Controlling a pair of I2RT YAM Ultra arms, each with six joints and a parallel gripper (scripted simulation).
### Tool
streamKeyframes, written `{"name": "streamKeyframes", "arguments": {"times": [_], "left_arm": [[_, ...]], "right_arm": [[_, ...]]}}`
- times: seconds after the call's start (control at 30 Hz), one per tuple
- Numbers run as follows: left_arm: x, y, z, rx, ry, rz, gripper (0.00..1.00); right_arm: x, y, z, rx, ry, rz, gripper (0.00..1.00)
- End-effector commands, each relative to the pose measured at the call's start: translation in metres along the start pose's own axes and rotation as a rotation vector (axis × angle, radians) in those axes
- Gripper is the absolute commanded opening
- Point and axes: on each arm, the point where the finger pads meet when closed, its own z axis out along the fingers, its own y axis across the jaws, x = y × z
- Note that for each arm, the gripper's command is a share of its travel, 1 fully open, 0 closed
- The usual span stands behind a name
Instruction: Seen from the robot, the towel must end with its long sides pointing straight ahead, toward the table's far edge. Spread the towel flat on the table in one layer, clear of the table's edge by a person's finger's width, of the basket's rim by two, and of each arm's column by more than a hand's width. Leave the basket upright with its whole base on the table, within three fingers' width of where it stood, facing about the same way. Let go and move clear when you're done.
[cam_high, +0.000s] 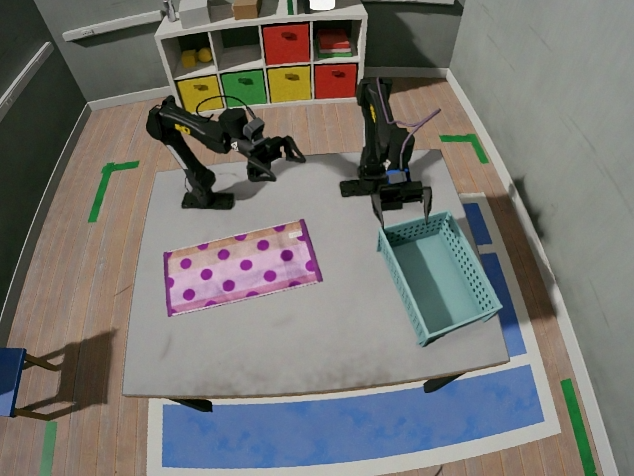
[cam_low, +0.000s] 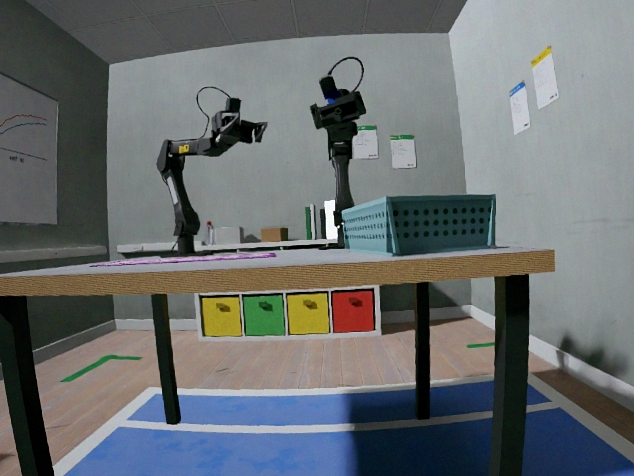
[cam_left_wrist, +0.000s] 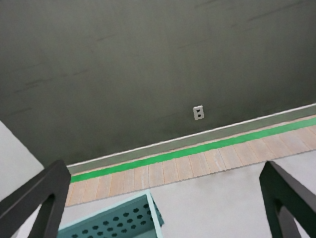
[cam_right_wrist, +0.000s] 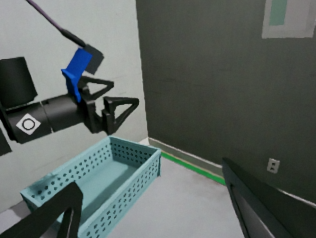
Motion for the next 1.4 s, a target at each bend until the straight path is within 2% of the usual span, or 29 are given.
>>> {"name": "streamKeyframes", "arguments": {"times": [0.0,0.03,0.07,0.17,0.23,0.3,0.37,0.43,0.47,0.53,0.6,0.67,0.77,0.83,0.9,0.97,1.03,1.07,1.13,1.2,1.23,1.3,1.37], "left_arm": [[-0.004,0.012,-0.048,-0.132,0.040,-0.223,1.00],[-0.011,0.015,-0.062,-0.132,0.040,-0.223,1.00],[-0.033,0.028,-0.074,-0.156,0.001,-0.219,1.00],[-0.033,0.028,-0.074,-0.156,0.001,-0.219,1.00],[-0.020,0.032,-0.065,-0.168,0.038,-0.221,1.00],[-0.020,0.032,-0.065,-0.168,0.038,-0.221,1.00],[-0.020,0.031,-0.064,-0.165,0.038,-0.221,1.00],[-0.023,0.031,-0.067,-0.164,0.028,-0.221,1.00],[-0.031,0.032,-0.073,-0.166,0.008,-0.219,1.00],[-0.032,0.032,-0.074,-0.167,0.003,-0.219,1.00],[-0.032,0.032,-0.074,-0.167,0.003,-0.219,1.00],[-0.020,0.027,-0.067,-0.150,0.027,-0.214,1.00],[-0.020,0.027,-0.067,-0.150,0.027,-0.214,1.00],[-0.020,0.027,-0.067,-0.150,0.027,-0.214,1.00],[-0.020,0.027,-0.067,-0.150,0.027,-0.214,1.00],[-0.020,0.027,-0.067,-0.150,0.027,-0.214,1.00],[-0.020,0.027,-0.067,-0.150,0.027,-0.214,1.00],[-0.020,0.027,-0.067,-0.150,0.027,-0.214,1.00],[-0.020,0.027,-0.067,-0.150,0.027,-0.214,1.00],[-0.020,0.027,-0.067,-0.150,0.027,-0.214,1.00],[-0.020,0.027,-0.067,-0.150,0.027,-0.214,1.00],[-0.020,0.027,-0.067,-0.150,0.027,-0.214,1.00],[-0.020,0.027,-0.067,-0.150,0.027,-0.214,1.00]], "right_arm": [[0.001,0.024,-0.046,-0.230,0.063,0.139,1.00],[-0.004,0.027,-0.061,-0.258,0.071,0.157,1.00],[-0.027,0.026,-0.067,-0.277,0.036,0.171,1.00],[-0.027,0.024,-0.067,-0.272,0.036,0.171,1.00],[-0.010,0.000,-0.053,-0.080,0.086,0.155,1.00],[-0.004,-0.036,-0.047,-0.079,0.086,0.154,1.00],[-0.003,-0.040,-0.046,-0.079,0.086,0.154,1.00],[0.002,-0.076,-0.047,0.134,0.099,0.138,1.00],[-0.009,-0.094,-0.057,0.136,0.064,0.142,1.00],[-0.004,-0.111,-0.055,0.119,0.069,0.139,1.00],[0.004,-0.146,-0.060,0.330,0.094,0.118,1.00],[0.003,-0.175,-0.068,0.314,0.077,0.121,1.00],[0.004,-0.179,-0.067,0.314,0.074,0.120,1.00],[0.008,-0.212,-0.080,0.526,0.092,0.098,1.00],[0.007,-0.239,-0.095,0.509,0.082,0.099,1.00],[0.009,-0.243,-0.095,0.509,0.086,0.100,1.00],[0.013,-0.273,-0.115,0.721,0.105,0.078,1.00],[0.007,-0.283,-0.129,0.722,0.090,0.075,1.00],[0.013,-0.300,-0.135,0.704,0.099,0.080,1.00],[0.015,-0.326,-0.160,0.916,0.117,0.057,1.00],[0.009,-0.331,-0.174,0.901,0.101,0.054,1.00],[0.009,-0.331,-0.174,0.901,0.101,0.054,1.00],[0.020,-0.351,-0.183,0.899,0.125,0.066,1.00]]}}
